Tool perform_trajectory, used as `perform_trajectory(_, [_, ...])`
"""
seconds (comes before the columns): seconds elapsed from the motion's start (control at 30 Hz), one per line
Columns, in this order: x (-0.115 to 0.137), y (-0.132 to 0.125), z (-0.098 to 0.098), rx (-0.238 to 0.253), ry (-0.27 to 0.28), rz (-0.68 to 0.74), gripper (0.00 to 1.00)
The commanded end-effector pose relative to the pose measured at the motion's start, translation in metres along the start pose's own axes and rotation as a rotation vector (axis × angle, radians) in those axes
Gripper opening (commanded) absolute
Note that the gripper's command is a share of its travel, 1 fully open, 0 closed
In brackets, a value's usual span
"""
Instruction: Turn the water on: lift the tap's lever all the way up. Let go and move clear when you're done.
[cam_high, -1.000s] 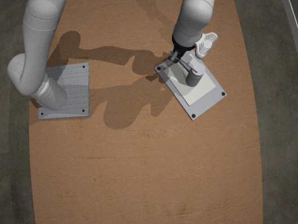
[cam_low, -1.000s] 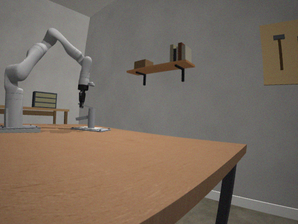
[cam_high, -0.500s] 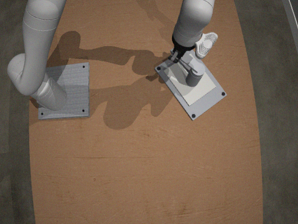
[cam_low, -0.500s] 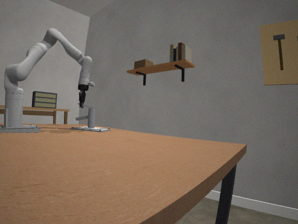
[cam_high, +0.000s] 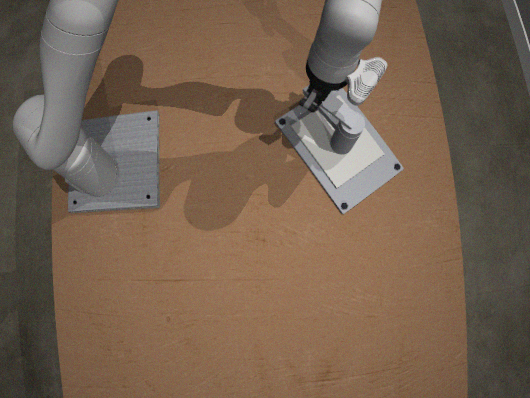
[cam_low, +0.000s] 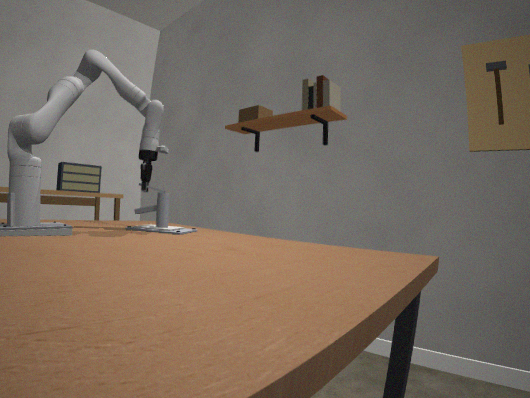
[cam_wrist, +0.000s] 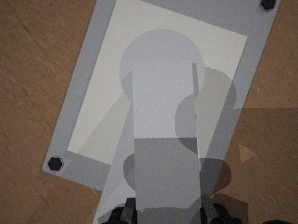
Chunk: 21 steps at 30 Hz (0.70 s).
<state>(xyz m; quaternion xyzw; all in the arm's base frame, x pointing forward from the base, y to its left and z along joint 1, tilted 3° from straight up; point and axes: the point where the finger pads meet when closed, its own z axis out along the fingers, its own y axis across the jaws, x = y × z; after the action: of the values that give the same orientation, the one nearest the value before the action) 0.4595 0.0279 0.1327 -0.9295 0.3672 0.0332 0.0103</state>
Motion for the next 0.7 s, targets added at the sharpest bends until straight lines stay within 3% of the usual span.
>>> perform_trajectory(0.0, [0.008,-0.002,-0.011,0.016,0.020,0.002,0.10])
perform_trajectory(0.67, [0.016,-0.002,-0.022,0.016,0.020,0.002,0.10])
